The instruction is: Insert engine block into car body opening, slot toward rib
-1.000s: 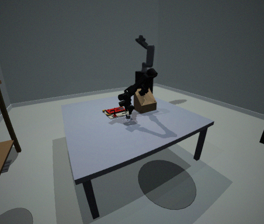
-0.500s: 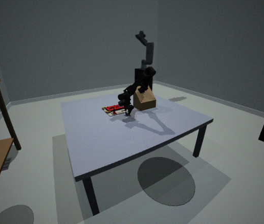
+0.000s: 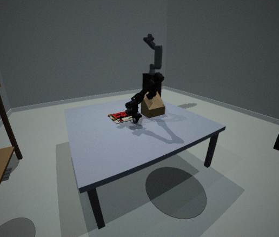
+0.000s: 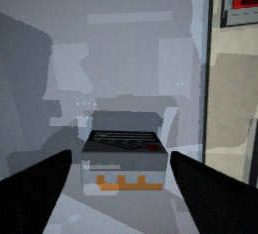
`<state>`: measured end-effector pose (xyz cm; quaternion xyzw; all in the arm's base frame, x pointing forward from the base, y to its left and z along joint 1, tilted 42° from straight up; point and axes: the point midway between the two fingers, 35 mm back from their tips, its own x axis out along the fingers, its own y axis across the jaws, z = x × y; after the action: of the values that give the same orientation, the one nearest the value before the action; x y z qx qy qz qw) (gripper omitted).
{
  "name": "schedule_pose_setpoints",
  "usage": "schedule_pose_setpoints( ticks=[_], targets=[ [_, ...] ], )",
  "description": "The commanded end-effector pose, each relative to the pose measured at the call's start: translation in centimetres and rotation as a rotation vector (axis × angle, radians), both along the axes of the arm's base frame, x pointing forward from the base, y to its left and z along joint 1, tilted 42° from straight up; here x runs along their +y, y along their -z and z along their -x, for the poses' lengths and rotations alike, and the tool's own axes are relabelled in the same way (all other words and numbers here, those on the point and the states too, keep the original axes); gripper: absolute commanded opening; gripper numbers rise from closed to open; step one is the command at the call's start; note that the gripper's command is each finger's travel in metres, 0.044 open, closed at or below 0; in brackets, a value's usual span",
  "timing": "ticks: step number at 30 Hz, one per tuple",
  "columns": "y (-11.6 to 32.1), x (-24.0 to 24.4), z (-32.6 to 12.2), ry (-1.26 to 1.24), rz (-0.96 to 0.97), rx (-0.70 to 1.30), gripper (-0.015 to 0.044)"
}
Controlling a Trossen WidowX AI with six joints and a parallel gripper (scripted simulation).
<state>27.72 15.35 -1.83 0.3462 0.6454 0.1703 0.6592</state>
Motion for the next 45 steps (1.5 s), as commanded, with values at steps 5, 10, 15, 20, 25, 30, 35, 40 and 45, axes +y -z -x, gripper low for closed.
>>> schedule_pose_setpoints(
  ticks=[5, 10, 15, 20, 25, 30, 35, 40, 45],
  targets=[
    [0.1, 0.1, 0.0, 0.003, 0.004, 0.003, 0.019],
    [0.1, 0.1, 0.0, 0.003, 0.004, 0.003, 0.0138],
    [-0.5, -0.7, -0.1, 0.002, 0.008, 0.003, 0.0006],
    [-1.5, -1.8, -0.3, 0.002, 0.013, 0.003, 0.0],
    [-2.6, -2.9, -0.3, 0.002, 0.017, 0.003, 0.0],
    [-3.7, -3.9, -0.3, 0.002, 0.019, 0.003, 0.0],
    [-4.8, -5.0, -0.1, 0.002, 0.02, 0.004, 0.0],
    [-6.0, -6.0, 0.1, 0.003, 0.02, 0.004, 0.0],
    [-7.2, -7.0, 0.5, 0.002, 0.017, 0.004, 0.0]
  ],
)
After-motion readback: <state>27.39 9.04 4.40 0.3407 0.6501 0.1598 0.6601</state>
